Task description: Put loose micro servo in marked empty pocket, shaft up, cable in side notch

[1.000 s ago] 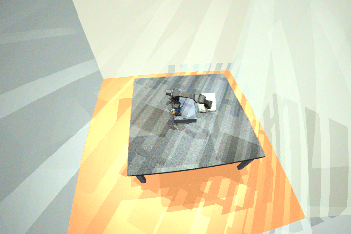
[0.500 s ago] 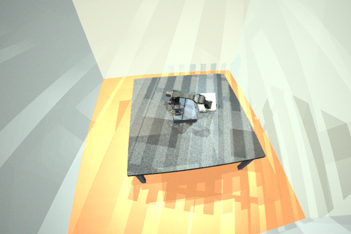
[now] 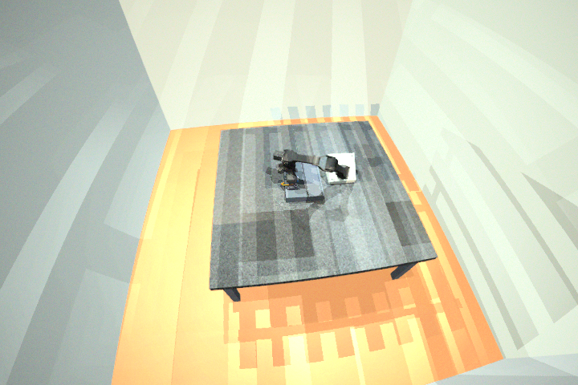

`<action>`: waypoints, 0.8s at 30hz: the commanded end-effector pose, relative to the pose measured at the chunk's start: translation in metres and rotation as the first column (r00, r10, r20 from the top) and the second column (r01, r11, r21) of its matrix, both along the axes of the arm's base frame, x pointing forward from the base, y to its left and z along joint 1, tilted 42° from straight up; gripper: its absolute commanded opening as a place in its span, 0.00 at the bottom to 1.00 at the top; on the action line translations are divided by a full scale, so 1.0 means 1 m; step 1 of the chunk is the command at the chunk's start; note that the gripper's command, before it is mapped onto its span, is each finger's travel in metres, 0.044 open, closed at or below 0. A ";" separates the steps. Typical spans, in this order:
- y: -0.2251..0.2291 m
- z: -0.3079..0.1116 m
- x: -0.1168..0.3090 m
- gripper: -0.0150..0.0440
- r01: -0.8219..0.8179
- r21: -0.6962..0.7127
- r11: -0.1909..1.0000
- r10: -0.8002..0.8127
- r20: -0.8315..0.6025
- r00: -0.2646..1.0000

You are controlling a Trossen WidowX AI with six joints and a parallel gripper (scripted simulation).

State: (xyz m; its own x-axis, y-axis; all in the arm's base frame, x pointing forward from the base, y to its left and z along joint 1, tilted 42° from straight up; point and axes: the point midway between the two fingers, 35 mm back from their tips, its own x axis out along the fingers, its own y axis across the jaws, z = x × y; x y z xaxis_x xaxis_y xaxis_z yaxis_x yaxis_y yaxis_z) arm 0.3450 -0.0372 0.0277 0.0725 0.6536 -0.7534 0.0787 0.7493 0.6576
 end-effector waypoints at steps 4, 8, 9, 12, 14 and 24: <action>-0.002 0.002 0.000 0.57 0.004 0.002 1.000 -0.004 -0.002 1.000; -0.021 0.025 -0.004 0.57 0.004 0.001 1.000 -0.004 -0.003 1.000; -0.022 0.027 -0.005 0.57 0.004 0.001 1.000 -0.004 -0.003 1.000; -0.024 0.026 -0.003 0.57 0.004 0.001 1.000 -0.004 -0.003 1.000; -0.027 0.027 -0.010 0.66 0.015 0.000 1.000 -0.015 -0.001 1.000; -0.054 0.073 -0.116 1.00 0.004 0.000 1.000 -0.004 -0.011 1.000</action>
State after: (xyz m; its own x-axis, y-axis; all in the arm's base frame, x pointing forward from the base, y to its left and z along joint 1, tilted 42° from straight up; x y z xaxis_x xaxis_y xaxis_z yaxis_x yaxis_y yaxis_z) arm 0.2455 -0.0931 0.0938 0.0751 0.6502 -0.7561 0.1046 0.7489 0.6544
